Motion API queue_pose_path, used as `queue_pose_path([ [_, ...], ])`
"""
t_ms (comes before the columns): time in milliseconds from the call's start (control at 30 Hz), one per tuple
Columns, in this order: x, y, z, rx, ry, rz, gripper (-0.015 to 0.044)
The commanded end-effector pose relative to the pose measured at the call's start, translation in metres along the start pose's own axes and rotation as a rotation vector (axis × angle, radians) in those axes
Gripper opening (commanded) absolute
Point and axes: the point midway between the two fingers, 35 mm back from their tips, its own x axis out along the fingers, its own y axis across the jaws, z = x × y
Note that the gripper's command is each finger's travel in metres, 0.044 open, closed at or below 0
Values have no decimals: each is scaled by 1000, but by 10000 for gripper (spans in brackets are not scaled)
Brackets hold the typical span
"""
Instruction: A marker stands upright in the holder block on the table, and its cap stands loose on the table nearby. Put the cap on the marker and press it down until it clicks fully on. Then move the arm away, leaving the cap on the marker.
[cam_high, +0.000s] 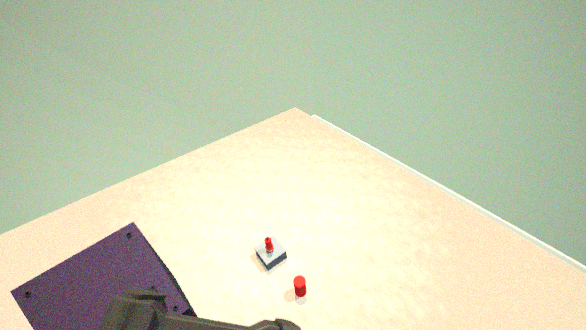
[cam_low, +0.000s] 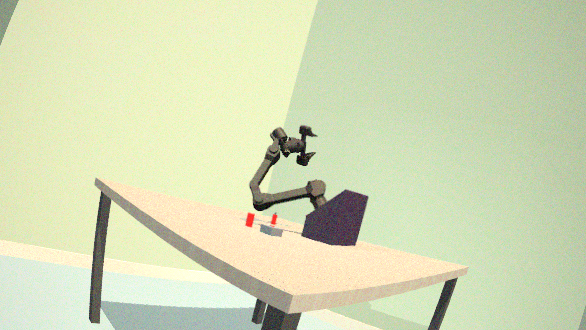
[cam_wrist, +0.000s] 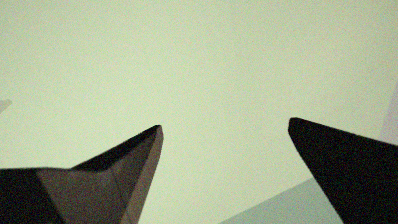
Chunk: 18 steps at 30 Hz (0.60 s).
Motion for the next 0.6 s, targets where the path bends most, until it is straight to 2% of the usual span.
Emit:
queue_pose_path([
  [0, 1, -1, -2, 6, 12, -7, 374],
  [167, 21, -41, -56, 163, 317, -195, 243],
  [367, 4, -95, -135, 385, 696, -512, 241],
  [567, -59, -134, -200, 595, 1025, -875, 241],
])
